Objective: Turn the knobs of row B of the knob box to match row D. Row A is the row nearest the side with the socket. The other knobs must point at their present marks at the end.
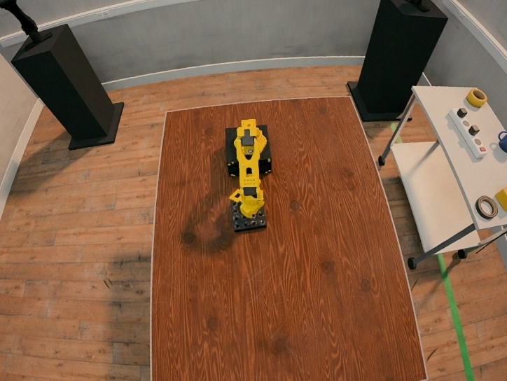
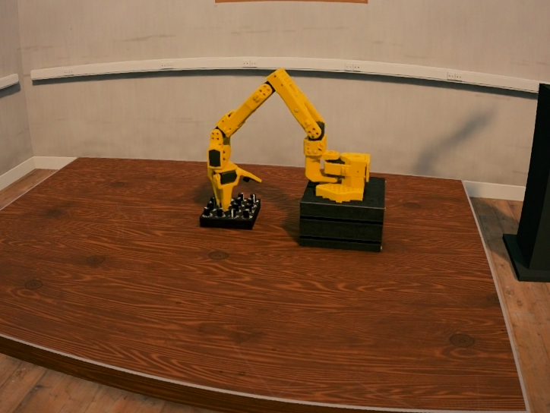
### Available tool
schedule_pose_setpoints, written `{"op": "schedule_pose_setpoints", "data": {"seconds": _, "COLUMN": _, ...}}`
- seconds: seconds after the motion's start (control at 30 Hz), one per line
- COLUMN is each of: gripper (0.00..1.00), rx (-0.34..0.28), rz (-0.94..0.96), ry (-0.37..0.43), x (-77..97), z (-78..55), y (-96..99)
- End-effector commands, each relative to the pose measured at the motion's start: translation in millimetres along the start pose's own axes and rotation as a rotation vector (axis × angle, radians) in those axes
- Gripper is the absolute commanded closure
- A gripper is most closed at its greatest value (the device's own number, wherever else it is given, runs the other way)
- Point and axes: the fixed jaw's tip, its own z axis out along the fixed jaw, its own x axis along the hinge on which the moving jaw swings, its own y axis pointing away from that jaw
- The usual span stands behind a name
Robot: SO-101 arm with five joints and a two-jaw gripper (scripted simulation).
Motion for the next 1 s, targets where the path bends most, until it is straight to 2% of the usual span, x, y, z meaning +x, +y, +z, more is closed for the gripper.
{"op": "schedule_pose_setpoints", "data": {"seconds": 0.0, "gripper": 0.98, "rx": 0.002, "rz": 0.011, "ry": -0.009, "x": -2.0, "z": 1.4, "y": -0.4}}
{"op": "schedule_pose_setpoints", "data": {"seconds": 0.53, "gripper": 0.92, "rx": 0.002, "rz": 0.011, "ry": -0.009, "x": -2.0, "z": 1.4, "y": 0.7}}
{"op": "schedule_pose_setpoints", "data": {"seconds": 0.97, "gripper": 0.92, "rx": 0.002, "rz": 0.011, "ry": -0.009, "x": -2.0, "z": 0.9, "y": 0.9}}
